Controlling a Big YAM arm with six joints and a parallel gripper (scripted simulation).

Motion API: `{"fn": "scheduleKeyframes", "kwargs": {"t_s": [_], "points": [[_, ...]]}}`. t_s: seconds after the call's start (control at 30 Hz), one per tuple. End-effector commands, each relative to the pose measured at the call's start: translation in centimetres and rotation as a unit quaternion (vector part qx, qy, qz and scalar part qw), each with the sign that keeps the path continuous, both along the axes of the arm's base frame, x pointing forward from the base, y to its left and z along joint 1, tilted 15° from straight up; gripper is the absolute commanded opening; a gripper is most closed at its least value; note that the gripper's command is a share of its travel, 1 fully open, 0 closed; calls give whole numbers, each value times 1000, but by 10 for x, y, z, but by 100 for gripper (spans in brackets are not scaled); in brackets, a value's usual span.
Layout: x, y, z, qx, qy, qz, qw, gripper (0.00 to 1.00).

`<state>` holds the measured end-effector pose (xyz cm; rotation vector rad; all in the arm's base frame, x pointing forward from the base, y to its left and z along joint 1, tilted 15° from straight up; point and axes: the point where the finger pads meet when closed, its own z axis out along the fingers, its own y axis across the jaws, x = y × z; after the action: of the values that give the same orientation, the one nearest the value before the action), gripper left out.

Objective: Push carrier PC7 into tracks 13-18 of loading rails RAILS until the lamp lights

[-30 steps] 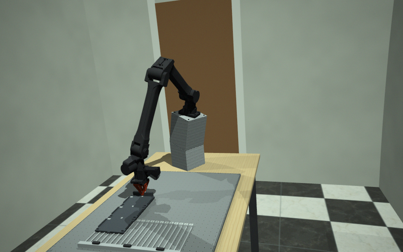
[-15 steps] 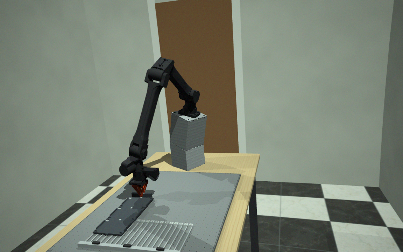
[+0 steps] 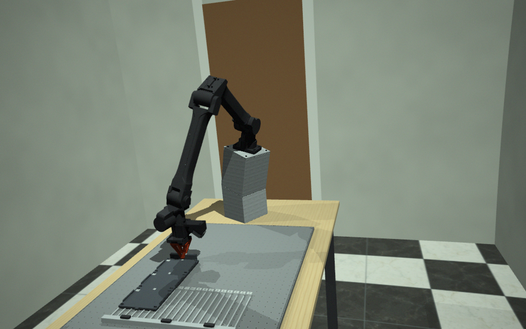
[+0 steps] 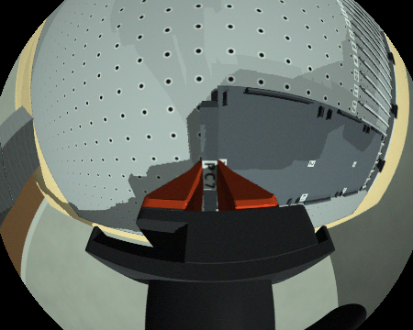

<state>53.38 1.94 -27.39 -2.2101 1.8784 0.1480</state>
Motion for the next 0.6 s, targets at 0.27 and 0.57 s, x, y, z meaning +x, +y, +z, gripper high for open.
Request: {"fn": "scheduleKeyframes", "kwargs": {"t_s": [0.27,0.57], "points": [[32,10,3,-1,-15,1,1000,0],[39,11,4,-1,-14,1,1000,0]]}}
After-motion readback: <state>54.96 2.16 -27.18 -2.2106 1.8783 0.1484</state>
